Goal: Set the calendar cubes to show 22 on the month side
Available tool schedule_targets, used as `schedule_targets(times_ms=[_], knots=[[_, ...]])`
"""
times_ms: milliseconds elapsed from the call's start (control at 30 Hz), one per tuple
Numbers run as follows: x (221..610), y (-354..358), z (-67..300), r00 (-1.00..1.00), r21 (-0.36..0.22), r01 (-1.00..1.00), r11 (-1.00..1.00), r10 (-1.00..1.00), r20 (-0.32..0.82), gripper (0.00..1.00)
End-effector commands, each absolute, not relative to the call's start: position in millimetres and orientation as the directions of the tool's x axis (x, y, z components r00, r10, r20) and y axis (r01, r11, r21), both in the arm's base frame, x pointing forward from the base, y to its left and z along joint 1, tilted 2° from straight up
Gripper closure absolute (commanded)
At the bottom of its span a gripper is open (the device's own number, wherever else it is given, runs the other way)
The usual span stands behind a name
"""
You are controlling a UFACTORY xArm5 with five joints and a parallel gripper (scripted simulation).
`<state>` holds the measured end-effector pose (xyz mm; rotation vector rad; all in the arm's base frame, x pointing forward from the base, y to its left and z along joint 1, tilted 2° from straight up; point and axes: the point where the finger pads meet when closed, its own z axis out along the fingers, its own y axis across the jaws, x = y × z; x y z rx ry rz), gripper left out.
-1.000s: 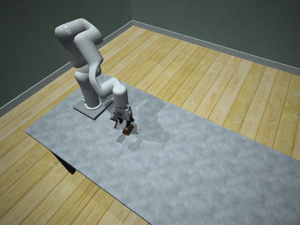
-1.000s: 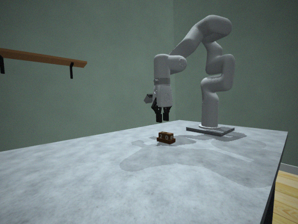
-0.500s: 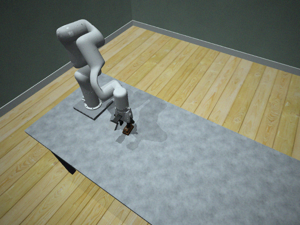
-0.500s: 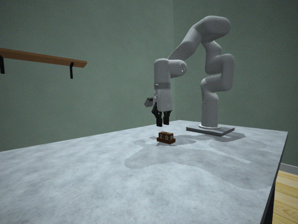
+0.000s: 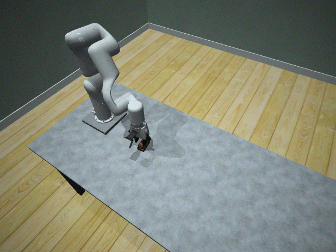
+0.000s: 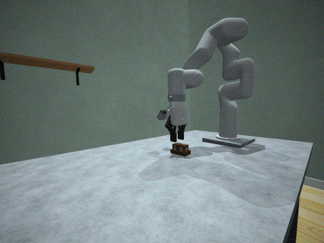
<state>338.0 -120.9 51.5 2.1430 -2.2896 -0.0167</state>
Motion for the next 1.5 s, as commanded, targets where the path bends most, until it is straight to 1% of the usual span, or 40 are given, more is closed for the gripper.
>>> schedule_targets(times_ms=[0, 367, 1467], knots=[[339.4, -121.4, 51.3, -0.066, 0.008, -0.998, 0.066, -0.998, -0.002, 0.51], [339.4, -121.0, 46.1, -0.066, 0.008, -0.998, 0.066, -0.998, -0.002, 0.51], [339.4, -121.0, 45.9, -0.066, 0.008, -0.998, 0.066, -0.998, -0.002, 0.51]])
